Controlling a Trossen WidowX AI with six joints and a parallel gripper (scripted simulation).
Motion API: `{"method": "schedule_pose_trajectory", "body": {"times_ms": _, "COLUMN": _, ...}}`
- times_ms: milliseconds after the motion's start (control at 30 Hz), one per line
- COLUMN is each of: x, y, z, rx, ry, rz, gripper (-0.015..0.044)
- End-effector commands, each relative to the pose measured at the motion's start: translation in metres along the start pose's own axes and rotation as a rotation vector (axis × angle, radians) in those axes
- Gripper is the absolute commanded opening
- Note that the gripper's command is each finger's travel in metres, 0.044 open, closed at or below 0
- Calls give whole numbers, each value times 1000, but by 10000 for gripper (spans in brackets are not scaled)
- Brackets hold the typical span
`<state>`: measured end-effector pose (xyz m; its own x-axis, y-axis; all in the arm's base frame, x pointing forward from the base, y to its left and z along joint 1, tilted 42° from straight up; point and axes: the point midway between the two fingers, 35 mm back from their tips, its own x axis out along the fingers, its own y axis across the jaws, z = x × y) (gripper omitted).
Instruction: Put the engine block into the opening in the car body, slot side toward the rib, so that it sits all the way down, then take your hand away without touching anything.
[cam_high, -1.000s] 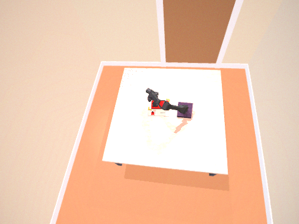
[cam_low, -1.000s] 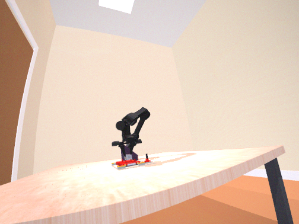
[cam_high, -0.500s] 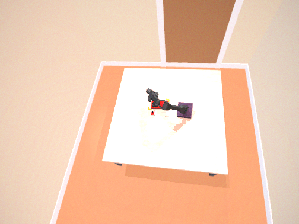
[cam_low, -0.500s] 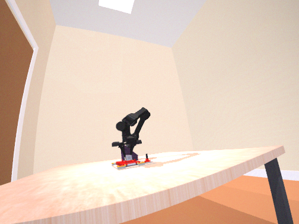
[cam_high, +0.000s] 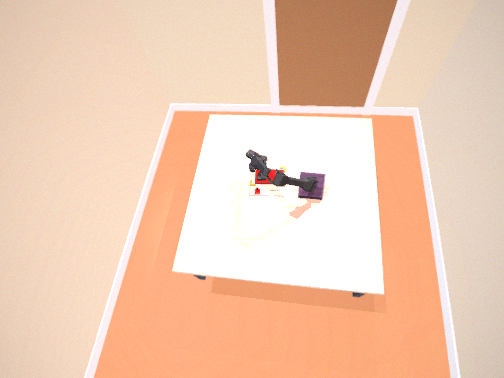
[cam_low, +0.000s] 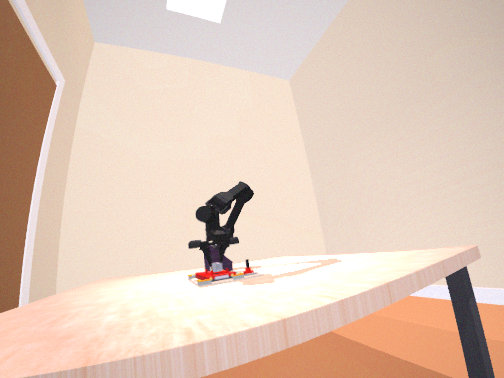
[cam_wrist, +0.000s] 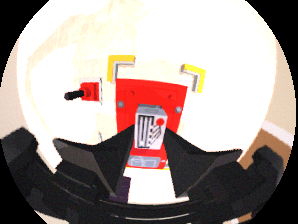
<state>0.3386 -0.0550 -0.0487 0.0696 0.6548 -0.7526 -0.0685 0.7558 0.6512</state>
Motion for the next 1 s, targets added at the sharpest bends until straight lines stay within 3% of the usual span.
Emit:
{"method": "schedule_pose_trajectory", "body": {"times_ms": 0, "x": 1, "y": 0, "z": 0, "rx": 6, "ry": -1, "rz": 1, "gripper": 160}}
{"method": "schedule_pose_trajectory", "body": {"times_ms": 967, "x": 9, "y": 0, "z": 0, "rx": 6, "ry": -1, "rz": 2, "gripper": 160}}
